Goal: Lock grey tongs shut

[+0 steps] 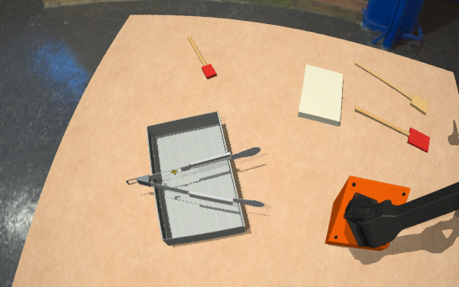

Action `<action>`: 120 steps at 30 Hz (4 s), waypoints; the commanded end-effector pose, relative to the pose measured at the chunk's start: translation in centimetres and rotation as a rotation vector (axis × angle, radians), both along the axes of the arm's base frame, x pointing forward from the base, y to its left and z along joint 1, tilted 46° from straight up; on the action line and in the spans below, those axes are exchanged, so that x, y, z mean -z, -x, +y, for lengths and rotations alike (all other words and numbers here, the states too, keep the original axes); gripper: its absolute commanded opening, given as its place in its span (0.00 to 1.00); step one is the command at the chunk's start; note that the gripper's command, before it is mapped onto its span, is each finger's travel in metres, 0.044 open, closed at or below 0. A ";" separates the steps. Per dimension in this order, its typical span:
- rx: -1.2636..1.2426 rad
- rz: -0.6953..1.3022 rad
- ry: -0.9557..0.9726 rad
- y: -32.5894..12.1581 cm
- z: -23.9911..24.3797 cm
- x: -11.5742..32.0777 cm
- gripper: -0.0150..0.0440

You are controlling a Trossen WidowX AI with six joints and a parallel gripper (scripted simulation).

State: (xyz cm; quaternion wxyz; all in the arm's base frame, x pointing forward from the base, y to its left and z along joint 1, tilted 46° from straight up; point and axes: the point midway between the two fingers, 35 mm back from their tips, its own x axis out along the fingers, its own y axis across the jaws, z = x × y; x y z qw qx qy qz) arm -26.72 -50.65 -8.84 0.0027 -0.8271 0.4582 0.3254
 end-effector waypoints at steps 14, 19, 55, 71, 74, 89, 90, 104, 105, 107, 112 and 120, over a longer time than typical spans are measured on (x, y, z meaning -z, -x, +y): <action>-0.472 0.177 0.058 -16.4 -3.9 -0.8 1.00; -0.749 0.289 0.122 -24.8 -3.6 -1.2 1.00; -2.745 0.277 1.387 -69.5 35.7 -9.4 1.00; -3.082 -0.362 2.177 -68.6 53.8 -13.2 1.00; -3.082 -0.362 2.177 -68.6 53.8 -13.2 1.00; -3.082 -0.361 2.176 -67.9 54.2 -13.2 1.00; -3.083 -0.361 2.176 -67.9 54.3 -13.1 1.00; -3.083 -0.359 2.177 -67.9 55.9 -11.4 1.00; -3.083 -0.359 2.177 -67.9 56.0 -11.3 1.00; -3.083 -0.358 2.177 -67.9 56.3 -11.1 1.00; -3.082 -0.358 2.177 -67.8 56.9 -10.5 1.00; -3.082 -0.359 2.177 -67.7 57.8 -9.6 1.00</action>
